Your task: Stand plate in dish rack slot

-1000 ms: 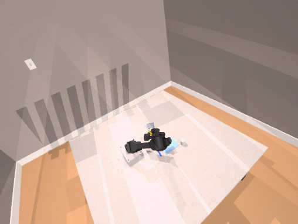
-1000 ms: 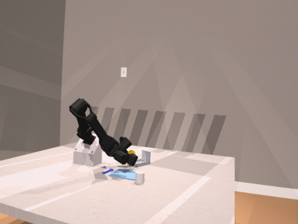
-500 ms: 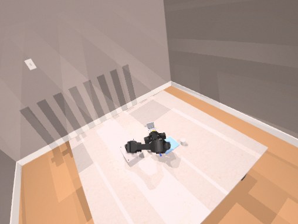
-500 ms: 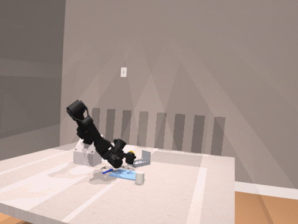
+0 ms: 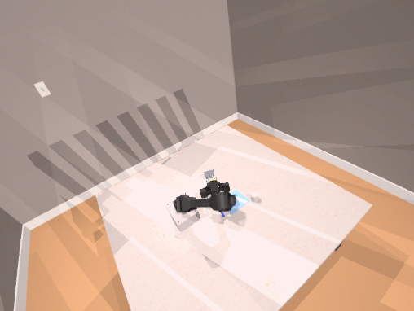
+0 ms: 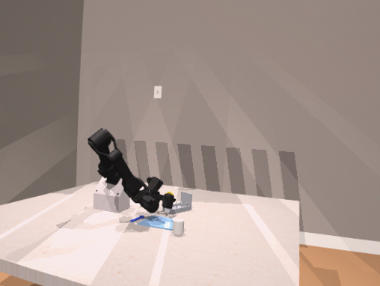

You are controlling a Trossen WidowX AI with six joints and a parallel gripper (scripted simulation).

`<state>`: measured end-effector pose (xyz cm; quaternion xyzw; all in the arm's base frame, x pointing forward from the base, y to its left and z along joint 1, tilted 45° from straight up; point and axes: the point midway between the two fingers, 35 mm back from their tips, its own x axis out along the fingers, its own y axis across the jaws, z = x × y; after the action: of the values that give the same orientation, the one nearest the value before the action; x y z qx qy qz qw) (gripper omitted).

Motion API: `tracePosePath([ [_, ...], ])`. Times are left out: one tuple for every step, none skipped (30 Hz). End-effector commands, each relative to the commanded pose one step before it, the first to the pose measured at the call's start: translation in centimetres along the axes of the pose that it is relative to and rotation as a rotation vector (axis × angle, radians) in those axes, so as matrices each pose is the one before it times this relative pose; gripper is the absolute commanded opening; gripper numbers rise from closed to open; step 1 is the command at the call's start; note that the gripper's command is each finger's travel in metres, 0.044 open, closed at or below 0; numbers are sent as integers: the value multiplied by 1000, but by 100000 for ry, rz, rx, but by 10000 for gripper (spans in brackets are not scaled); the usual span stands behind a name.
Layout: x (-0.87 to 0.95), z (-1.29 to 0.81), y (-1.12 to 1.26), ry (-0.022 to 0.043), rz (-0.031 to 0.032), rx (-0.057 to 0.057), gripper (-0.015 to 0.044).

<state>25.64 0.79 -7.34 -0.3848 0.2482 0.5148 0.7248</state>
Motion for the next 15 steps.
tracePosePath([
  [809,28,230,-17,381,297,0],
  [297,56,11,-69,-111,-238,0],
  [177,35,8,-46,-68,-142,0],
  [59,12,3,-16,-23,-47,0],
  [0,0,0,0,0,0,0],
  [0,0,0,0,0,0,0],
  [0,0,0,0,0,0,0],
  [0,0,0,0,0,0,0],
  [122,18,17,-15,-20,-61,0],
  [247,39,36,-34,-43,-124,0],
  [357,61,57,-60,-67,-179,0],
  [308,58,54,-62,-63,-154,0],
  [183,37,34,-42,-40,-92,0],
  [61,12,12,-15,-14,-30,0],
  [0,0,0,0,0,0,0],
])
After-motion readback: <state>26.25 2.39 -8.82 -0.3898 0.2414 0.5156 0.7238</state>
